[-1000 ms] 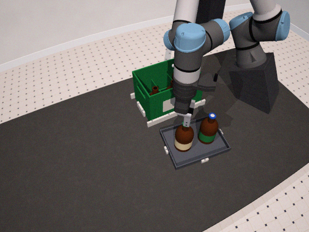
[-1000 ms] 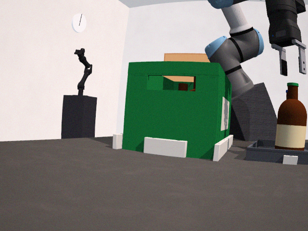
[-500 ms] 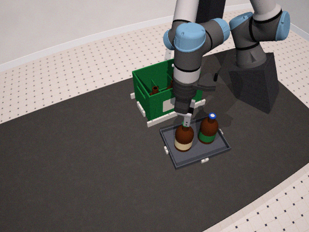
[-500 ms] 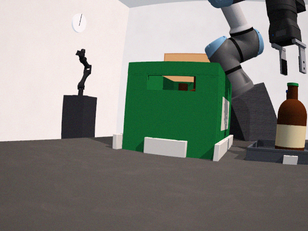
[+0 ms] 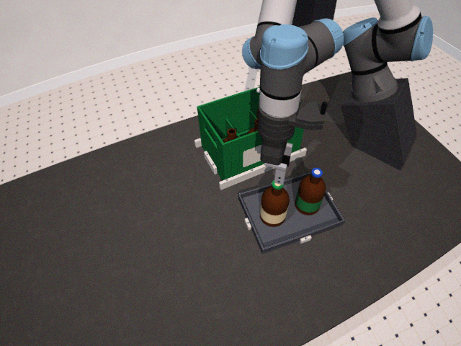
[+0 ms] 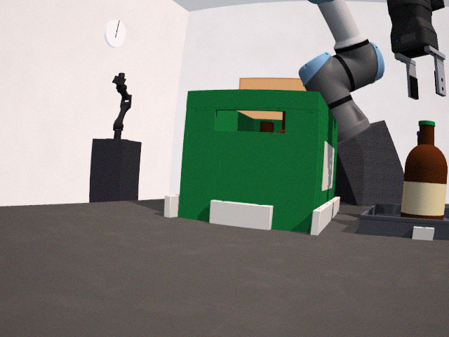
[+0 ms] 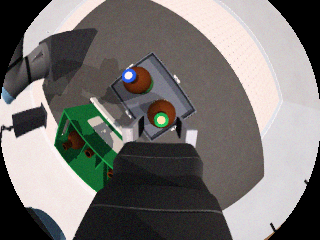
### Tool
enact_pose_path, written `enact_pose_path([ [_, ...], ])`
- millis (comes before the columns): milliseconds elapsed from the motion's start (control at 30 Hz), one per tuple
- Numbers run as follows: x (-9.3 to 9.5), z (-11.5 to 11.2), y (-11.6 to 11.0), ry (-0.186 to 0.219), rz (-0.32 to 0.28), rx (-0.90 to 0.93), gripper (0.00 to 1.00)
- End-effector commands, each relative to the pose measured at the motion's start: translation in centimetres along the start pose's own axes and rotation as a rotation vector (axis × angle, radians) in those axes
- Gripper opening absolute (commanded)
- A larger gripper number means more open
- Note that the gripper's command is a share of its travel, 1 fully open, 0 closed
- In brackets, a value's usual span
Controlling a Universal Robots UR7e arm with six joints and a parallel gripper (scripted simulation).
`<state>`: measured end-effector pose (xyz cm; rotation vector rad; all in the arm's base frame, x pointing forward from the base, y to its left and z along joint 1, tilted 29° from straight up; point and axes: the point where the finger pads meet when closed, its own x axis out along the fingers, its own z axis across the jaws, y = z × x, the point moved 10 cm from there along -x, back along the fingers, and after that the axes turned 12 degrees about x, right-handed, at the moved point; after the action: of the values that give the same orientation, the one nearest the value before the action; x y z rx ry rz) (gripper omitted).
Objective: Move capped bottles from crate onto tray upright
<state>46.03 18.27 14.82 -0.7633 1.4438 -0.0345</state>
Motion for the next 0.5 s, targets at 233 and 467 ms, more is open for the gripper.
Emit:
enact_pose_path([
  [233, -2.6, 0.1, -0.1, -0.006, -0.001, 0.001, 1.0],
  [467, -4.7, 0.0, 0.0, -0.004, -0.001, 0.001, 1.0],
])
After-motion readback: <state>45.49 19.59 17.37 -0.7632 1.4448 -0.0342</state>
